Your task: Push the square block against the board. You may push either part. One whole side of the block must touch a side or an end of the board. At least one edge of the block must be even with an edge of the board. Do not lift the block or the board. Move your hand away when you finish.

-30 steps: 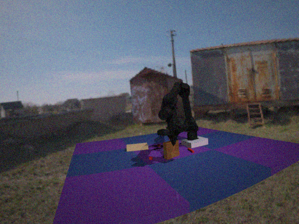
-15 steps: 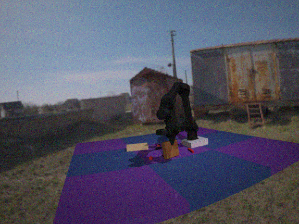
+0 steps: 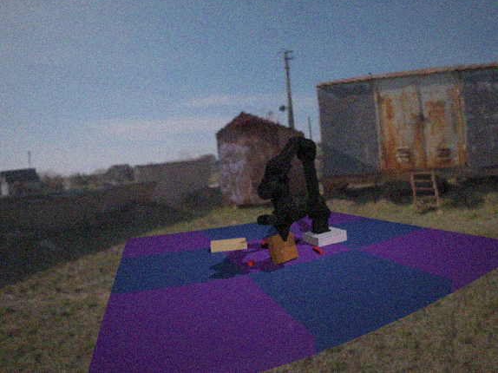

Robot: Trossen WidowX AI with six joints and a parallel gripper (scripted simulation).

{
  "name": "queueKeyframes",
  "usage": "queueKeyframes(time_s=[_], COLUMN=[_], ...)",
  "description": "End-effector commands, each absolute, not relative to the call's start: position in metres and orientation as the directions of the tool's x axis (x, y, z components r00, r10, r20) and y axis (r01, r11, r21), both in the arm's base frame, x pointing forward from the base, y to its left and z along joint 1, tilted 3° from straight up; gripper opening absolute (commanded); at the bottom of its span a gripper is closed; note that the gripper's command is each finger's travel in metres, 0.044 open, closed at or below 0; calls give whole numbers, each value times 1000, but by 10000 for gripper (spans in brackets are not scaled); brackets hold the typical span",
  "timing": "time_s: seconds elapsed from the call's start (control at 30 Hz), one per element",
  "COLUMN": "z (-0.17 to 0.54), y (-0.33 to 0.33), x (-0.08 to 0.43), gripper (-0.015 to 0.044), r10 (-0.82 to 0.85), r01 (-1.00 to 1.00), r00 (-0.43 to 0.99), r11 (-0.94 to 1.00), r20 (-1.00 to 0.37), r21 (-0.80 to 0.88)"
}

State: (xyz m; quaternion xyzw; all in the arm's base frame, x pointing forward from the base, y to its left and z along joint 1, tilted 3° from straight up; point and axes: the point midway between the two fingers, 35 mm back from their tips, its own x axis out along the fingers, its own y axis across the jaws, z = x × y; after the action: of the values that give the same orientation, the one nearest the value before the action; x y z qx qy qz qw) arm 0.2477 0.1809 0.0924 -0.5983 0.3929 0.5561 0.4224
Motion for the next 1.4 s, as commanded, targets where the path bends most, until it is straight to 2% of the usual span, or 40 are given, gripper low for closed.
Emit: queueKeyframes(time_s=[0.0,0.47,1.37], z=[92,92,91], y=[177,170,210], x=[249,251,237], gripper=[0,0,0], r10=[-1,-1,2], r01=[-939,-939,-939], r00=[74,74,73], r11=[-337,-337,-337], r20=[-997,-997,-997], r21=[-69,-69,-69])
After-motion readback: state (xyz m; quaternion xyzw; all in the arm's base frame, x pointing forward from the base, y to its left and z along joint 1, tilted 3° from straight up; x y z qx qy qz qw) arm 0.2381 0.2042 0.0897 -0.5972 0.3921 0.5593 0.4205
